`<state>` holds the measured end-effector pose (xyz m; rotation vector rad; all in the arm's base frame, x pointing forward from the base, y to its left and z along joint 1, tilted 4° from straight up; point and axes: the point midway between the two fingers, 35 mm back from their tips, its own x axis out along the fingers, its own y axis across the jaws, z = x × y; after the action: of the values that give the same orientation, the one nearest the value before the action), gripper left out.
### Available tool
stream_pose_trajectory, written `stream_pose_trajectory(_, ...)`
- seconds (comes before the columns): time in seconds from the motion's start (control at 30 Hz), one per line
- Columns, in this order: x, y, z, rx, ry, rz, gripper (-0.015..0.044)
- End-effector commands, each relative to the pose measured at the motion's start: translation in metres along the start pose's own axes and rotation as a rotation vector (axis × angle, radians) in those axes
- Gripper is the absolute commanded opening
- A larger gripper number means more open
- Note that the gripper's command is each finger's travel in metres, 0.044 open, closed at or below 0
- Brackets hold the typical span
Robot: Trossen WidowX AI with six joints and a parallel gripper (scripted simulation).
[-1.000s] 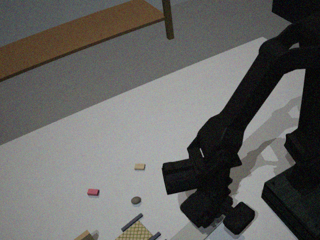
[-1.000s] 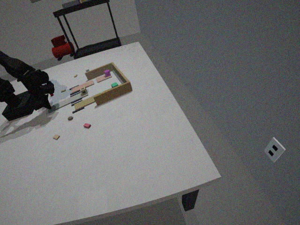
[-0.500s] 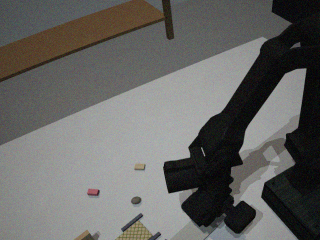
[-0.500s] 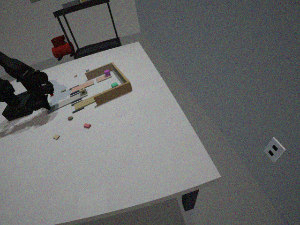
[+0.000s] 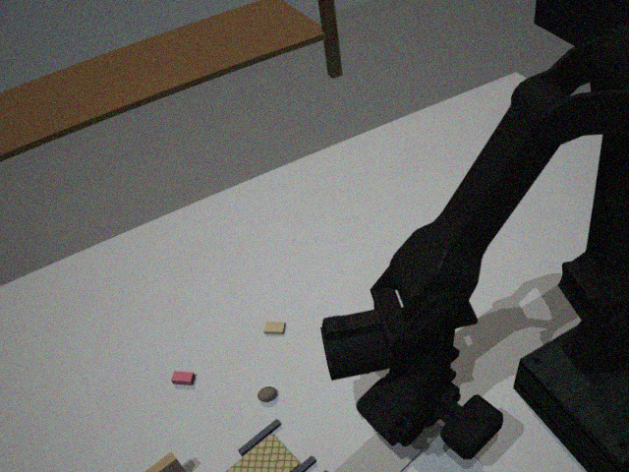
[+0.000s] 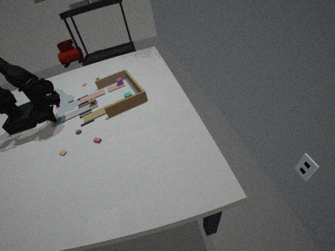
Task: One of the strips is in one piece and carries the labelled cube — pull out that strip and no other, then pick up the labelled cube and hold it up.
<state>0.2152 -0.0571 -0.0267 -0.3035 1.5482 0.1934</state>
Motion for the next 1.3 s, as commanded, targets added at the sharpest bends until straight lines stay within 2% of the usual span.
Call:
stream_pose_trajectory(0.0, 0.004, 0.003, -0.009, 0.000, 0.027, 0.008, 0.0000)
stream_pose_trajectory(0.43, 0.004, 0.003, -0.009, 0.000, 0.027, 0.008, 0.0000)
stream_pose_trajectory(0.6, -0.040, -0.001, 0.002, 0.000, 0.024, 0.007, 0.0000)
stream_pose_trajectory(0.73, -0.042, -0.001, 0.002, 0.000, 0.025, 0.008, 0.0000)
stream_pose_trajectory(1.27, -0.048, 0.002, 0.071, 0.049, 0.021, 0.008, 0.0420)
